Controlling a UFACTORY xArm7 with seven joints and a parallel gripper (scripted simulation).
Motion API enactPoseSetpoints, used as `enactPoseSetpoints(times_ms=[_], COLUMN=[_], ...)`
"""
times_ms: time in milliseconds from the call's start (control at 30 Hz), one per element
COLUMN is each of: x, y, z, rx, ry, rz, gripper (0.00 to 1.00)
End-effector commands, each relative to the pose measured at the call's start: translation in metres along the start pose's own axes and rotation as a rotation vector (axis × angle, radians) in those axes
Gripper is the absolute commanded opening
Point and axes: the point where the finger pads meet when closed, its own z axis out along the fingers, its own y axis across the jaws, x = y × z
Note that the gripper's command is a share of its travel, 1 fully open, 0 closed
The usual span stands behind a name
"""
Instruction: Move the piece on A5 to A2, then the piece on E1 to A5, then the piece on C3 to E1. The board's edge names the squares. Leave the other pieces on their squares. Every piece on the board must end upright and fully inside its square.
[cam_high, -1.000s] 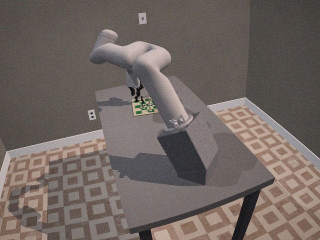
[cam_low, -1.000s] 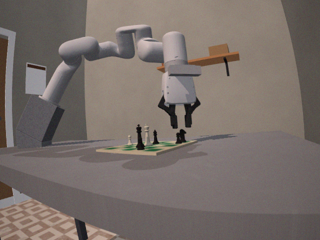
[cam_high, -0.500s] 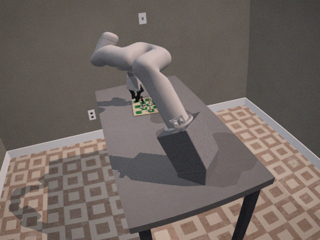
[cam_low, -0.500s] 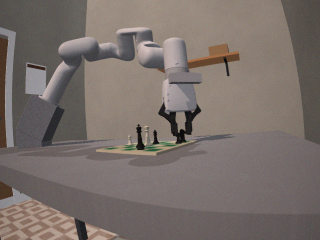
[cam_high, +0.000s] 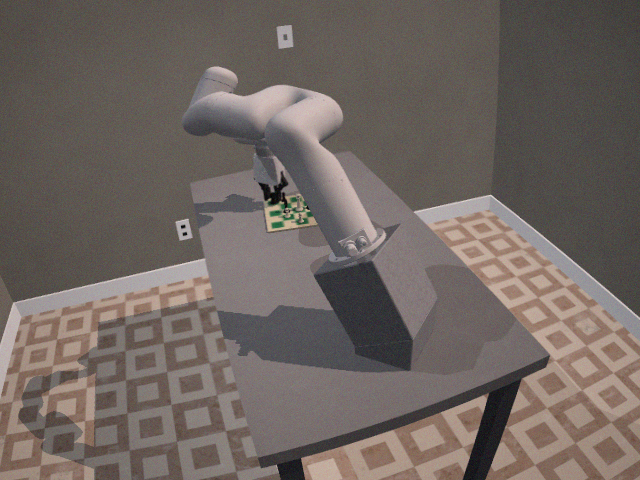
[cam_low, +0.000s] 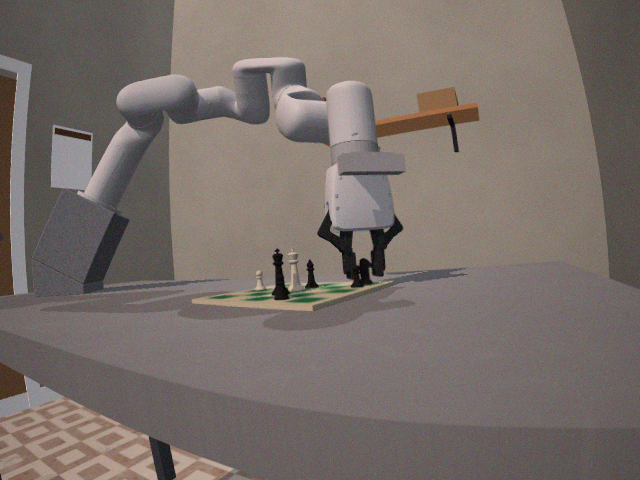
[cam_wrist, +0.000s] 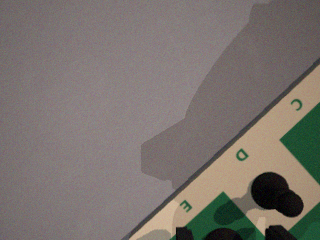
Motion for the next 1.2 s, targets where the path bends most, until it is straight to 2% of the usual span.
enactPoseSetpoints(times_ms=[0, 967, 1000, 1167], x=[0.0018, 0.0018, 0.0018, 0.0018], y=[-0.0011, -0.0011, -0.0011, -0.0011], z=[-0.0023, -0.0023, -0.0023, -0.0023], rx=[0.003, 0.003, 0.003, 0.003], ry=[0.004, 0.004, 0.004, 0.004], rz=[0.000, 0.000, 0.000, 0.000], gripper=[0.41, 0.41, 0.00, 0.00])
